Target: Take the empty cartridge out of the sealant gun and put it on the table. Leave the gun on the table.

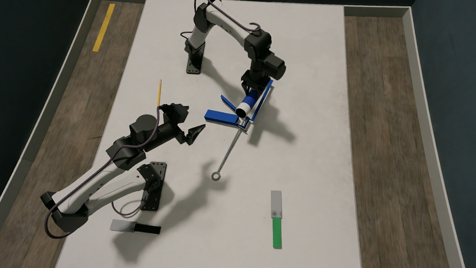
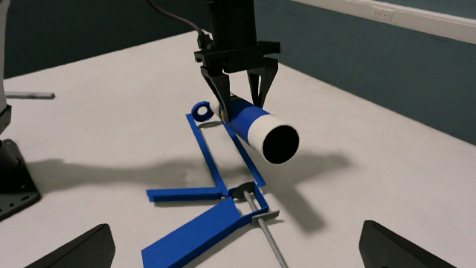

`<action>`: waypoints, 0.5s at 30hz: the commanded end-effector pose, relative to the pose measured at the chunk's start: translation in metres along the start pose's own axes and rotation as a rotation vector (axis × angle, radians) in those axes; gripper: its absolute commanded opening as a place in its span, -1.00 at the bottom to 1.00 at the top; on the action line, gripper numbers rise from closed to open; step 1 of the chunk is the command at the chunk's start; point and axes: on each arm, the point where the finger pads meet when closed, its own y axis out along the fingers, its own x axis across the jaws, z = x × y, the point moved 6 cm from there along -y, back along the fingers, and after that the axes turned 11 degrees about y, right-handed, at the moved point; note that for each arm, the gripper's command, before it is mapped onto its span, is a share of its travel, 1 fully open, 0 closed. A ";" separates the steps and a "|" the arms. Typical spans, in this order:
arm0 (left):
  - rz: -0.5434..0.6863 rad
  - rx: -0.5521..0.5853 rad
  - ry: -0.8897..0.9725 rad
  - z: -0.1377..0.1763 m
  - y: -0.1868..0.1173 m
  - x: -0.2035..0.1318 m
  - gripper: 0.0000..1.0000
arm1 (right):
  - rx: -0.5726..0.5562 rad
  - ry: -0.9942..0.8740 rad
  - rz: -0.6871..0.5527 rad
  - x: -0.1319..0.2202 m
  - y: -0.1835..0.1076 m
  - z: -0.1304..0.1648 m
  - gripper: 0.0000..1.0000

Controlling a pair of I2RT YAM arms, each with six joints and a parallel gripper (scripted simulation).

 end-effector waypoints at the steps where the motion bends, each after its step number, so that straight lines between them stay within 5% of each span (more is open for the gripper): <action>1: -0.014 0.013 -0.031 0.007 -0.031 0.005 -0.18 | -0.061 0.001 -0.010 0.002 -0.006 -0.023 1.00; 4: 0.046 0.006 -0.005 0.009 -0.053 0.010 -0.18 | -0.060 0.000 -0.010 0.003 -0.006 -0.024 1.00; 15: 0.050 -0.063 0.060 -0.036 -0.054 0.036 -0.18 | -0.073 0.000 -0.055 0.017 0.011 -0.050 1.00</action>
